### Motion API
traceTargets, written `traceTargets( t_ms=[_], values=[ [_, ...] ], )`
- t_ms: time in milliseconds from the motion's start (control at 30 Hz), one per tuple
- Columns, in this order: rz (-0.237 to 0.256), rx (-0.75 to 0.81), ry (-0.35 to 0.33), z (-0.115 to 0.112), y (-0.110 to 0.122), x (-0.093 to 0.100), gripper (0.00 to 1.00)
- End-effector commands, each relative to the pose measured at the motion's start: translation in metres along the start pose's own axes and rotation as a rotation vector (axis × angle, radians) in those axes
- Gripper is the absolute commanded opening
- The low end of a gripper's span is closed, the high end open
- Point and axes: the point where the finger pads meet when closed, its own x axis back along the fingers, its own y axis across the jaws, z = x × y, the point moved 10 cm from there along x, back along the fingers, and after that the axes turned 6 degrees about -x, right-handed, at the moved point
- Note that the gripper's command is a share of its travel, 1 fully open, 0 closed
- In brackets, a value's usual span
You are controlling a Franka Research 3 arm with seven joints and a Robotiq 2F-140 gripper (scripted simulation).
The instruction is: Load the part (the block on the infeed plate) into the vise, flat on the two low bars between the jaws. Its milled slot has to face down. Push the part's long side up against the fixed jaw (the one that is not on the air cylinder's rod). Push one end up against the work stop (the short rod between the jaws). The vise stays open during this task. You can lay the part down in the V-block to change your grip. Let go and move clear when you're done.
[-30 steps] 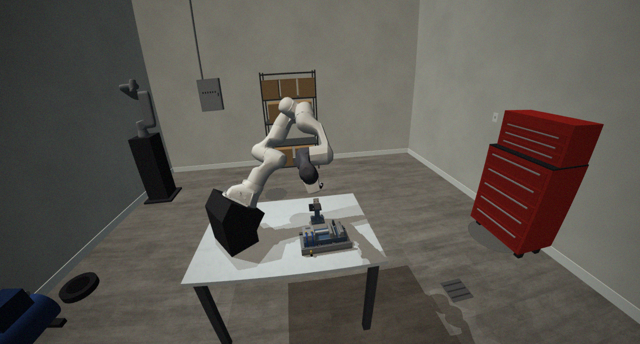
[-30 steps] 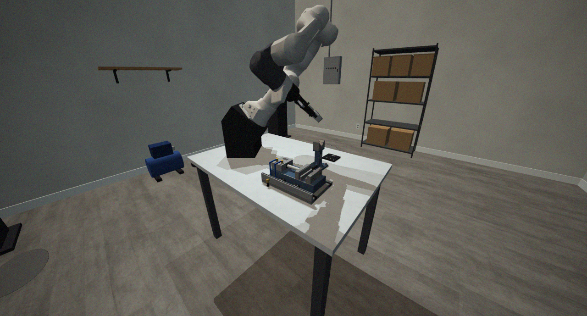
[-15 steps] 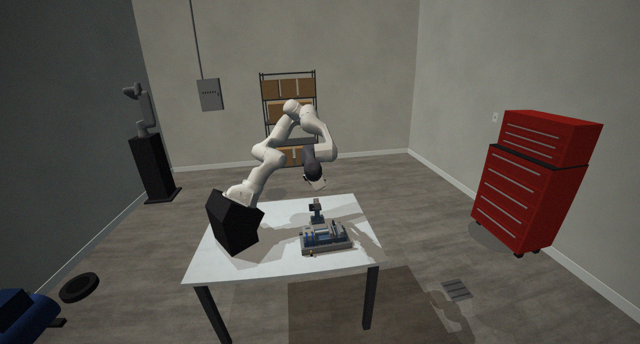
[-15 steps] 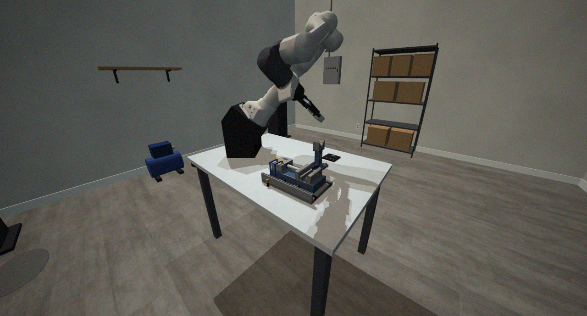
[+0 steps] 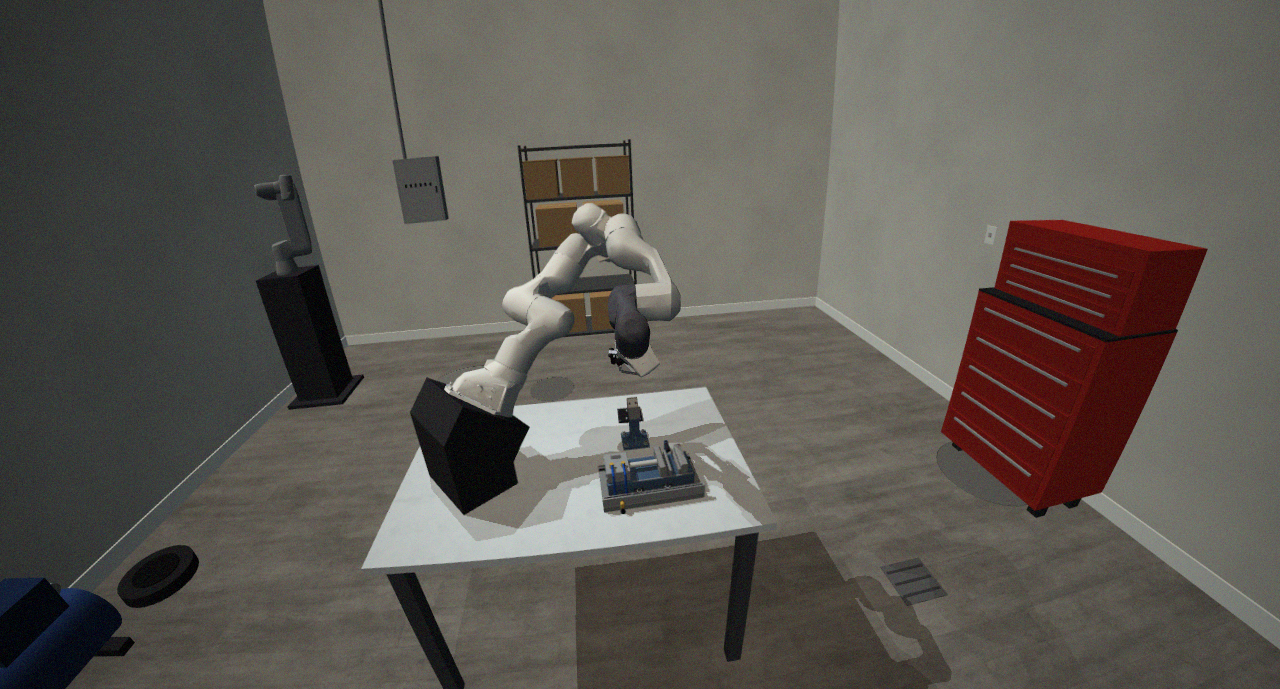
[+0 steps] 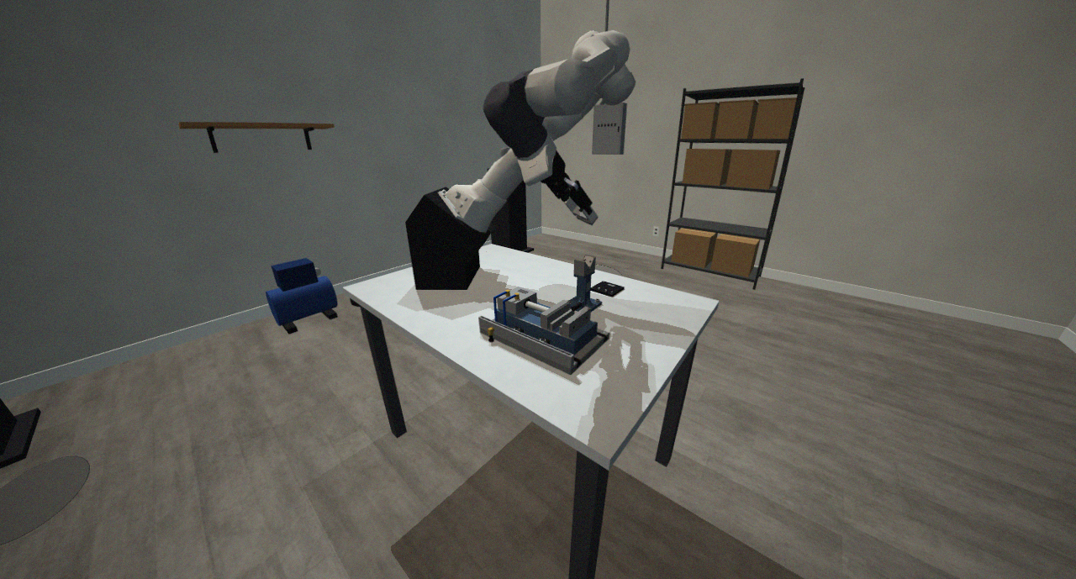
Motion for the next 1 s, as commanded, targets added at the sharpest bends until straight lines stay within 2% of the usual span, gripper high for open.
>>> traceTargets(
  t_ms=[0, 967],
  values=[
    [0.002, 0.107, 0.005, -0.0042, -0.0008, -0.002, 0.0],
    [-0.035, 0.247, 0.065, -0.0077, -0.0048, -0.0108, 0.0]
  ],
)
